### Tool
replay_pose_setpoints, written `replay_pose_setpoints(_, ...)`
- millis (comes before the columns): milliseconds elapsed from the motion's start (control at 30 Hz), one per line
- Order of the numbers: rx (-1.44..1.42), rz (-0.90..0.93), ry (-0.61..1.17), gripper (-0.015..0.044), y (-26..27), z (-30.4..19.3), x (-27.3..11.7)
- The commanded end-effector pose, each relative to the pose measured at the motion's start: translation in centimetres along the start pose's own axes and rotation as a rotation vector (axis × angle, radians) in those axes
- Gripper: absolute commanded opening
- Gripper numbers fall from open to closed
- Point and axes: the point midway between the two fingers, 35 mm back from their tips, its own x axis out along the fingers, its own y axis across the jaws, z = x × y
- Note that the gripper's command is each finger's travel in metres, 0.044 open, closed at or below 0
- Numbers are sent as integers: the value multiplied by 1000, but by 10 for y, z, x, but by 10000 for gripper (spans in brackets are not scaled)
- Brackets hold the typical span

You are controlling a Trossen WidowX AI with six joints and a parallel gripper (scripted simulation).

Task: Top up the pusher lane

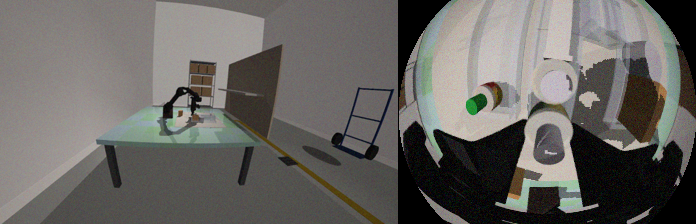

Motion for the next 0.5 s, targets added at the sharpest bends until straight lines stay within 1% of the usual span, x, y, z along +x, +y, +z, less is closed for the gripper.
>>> replay_pose_setpoints(0, 13, 0, -26, 0, -1, 11, -4)
replay_pose_setpoints(467, 14, -1, -26, 0, -1, 16, -6)
